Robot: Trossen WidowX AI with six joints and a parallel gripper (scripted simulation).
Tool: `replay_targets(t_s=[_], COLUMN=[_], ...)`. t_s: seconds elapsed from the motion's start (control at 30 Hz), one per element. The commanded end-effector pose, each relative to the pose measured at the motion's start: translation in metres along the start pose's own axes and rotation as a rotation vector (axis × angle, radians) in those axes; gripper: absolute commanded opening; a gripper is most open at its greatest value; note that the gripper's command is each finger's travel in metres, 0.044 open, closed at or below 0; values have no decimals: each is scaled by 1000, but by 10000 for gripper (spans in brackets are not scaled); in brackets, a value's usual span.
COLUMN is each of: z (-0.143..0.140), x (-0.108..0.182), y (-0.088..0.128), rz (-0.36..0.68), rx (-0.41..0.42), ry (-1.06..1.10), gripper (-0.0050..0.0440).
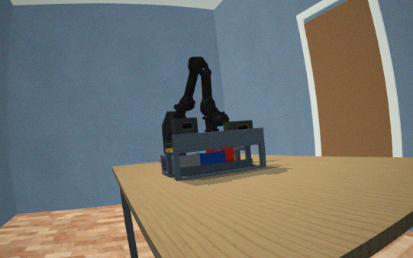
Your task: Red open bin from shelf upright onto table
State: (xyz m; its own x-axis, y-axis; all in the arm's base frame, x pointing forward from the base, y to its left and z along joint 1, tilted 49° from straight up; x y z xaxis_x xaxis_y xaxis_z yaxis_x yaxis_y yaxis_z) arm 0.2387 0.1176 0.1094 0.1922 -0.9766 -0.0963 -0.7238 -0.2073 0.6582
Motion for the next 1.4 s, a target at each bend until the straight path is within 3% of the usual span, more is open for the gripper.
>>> replay_targets(t_s=[0.0, 1.3, 1.33, 1.37], z=[-3, -1, -1, -1], x=[0, 0, -1, -1], y=[0, -12, -11, -11], rz=[-4, -5, -4, -4], rx=[9, 10, 13, 13], ry=[-2, -2, -5, -5], gripper=[0, 0, 150, 150])
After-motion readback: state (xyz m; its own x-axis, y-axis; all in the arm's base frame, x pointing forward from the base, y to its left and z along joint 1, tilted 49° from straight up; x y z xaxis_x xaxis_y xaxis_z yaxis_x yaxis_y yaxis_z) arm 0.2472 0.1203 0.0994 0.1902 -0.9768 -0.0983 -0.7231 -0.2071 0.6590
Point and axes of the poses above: the point midway between the two fingers, 35 mm back from their tips, its own y axis back along the fingers, its own z axis across the jaws, x = y × z, the point moved 8 cm from there along y, back along the fingers, and after that the axes turned 5 degrees about y, right-handed, at the moved point
